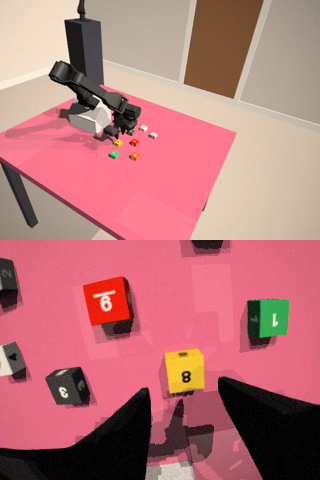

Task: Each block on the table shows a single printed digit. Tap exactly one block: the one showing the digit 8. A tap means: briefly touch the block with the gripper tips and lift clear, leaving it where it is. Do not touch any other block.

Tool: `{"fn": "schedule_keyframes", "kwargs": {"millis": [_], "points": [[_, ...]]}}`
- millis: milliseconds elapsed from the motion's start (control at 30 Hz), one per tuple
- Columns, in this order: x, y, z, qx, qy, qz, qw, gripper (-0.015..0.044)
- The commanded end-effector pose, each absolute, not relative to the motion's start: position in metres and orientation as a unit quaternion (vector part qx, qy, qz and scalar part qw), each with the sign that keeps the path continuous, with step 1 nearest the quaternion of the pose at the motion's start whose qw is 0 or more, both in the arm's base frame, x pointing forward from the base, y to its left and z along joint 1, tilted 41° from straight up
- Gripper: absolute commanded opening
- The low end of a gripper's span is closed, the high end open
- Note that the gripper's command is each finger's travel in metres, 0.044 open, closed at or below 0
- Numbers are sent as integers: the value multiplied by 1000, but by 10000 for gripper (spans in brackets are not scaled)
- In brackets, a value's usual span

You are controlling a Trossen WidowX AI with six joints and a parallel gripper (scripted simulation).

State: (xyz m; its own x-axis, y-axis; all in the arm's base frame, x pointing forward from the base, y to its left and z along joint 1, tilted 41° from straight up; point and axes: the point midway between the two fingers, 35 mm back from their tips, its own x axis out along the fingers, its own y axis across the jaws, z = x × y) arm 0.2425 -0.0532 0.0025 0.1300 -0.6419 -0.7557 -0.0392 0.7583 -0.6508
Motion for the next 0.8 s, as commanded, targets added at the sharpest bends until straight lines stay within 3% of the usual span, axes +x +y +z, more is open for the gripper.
{"fn": "schedule_keyframes", "kwargs": {"millis": [0, 767], "points": [[243, -58, -3, -280, 621, -213, 700, 20], [245, -69, -16, -280, 621, -213, 700, 20]]}}
